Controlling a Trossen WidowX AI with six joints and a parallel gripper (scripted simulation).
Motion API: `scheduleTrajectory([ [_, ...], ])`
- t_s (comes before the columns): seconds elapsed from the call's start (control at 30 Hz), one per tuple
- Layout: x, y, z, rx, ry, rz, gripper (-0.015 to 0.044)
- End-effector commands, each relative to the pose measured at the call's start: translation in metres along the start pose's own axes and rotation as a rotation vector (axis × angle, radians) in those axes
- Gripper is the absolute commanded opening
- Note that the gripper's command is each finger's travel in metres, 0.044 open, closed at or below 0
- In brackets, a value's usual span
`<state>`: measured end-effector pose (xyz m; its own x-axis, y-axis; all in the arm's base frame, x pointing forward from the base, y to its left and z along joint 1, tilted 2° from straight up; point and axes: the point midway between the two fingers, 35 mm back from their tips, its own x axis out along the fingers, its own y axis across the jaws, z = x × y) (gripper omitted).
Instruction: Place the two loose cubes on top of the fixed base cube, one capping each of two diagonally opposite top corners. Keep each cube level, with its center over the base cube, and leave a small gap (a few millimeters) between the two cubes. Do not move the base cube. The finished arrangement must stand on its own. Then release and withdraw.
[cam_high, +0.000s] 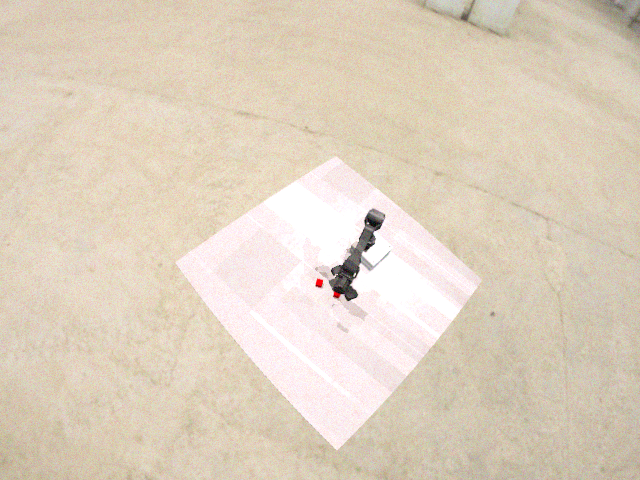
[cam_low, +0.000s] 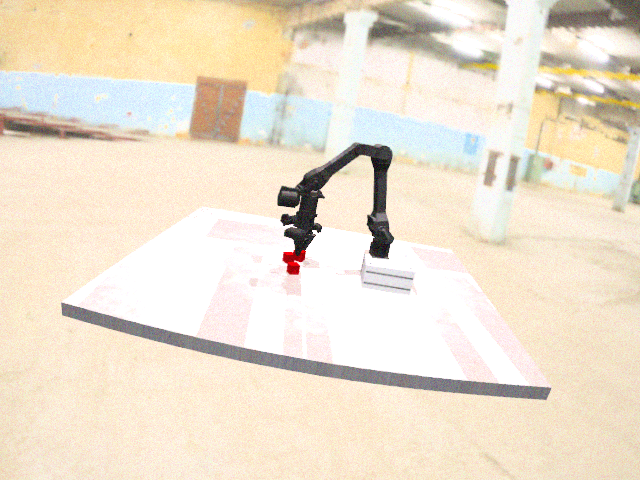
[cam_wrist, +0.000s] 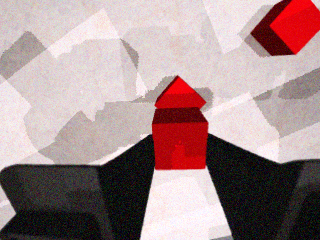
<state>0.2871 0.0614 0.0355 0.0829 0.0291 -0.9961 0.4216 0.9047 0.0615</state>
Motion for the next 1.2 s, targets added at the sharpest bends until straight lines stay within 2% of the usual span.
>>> scheduleTrajectory([
  [0.0,0.0143,-0.0036,-0.0042,0.008,0.016,-0.018,0.0105],
  [1.17,0.0174,-0.0036,-0.0044,0.002,0.016,-0.018,0.0105],
])
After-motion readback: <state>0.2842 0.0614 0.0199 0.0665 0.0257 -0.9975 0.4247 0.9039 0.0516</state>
